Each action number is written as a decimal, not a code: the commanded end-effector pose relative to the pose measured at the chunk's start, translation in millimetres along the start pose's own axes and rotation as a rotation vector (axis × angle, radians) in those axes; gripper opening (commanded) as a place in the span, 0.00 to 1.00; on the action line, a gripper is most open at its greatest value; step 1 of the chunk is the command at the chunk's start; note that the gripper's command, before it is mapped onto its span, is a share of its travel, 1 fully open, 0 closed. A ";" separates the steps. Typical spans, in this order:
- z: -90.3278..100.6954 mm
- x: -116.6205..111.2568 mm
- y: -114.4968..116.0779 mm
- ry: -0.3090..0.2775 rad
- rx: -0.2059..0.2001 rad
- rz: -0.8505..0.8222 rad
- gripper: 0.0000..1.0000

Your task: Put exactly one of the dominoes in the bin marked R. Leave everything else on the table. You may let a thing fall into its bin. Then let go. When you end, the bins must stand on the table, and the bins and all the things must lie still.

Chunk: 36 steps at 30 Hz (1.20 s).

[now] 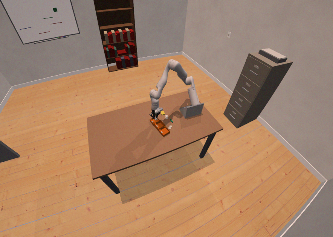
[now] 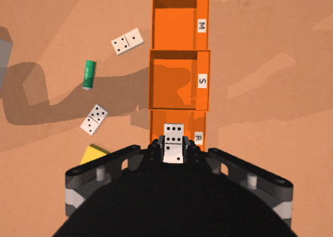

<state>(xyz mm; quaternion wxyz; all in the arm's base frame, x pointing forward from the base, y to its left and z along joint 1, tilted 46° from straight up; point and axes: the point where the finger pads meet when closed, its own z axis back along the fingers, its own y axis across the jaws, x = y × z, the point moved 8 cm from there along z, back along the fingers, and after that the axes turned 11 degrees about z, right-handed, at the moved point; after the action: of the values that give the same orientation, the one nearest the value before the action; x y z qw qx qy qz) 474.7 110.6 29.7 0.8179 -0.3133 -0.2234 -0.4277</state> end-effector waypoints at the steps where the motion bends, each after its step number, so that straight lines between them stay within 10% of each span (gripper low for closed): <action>1: -7.2 0.4 -1.1 -0.001 -0.006 -0.001 0.21; 33: -36.6 0.4 -1.7 -0.001 -0.006 -0.001 0.21; 36: -36.5 0.4 -1.7 -0.001 -0.006 -0.001 0.32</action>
<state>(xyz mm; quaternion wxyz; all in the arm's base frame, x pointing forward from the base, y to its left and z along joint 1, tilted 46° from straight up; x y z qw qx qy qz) 476.8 83.0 4.3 0.8164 -0.3167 -0.2221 -0.4288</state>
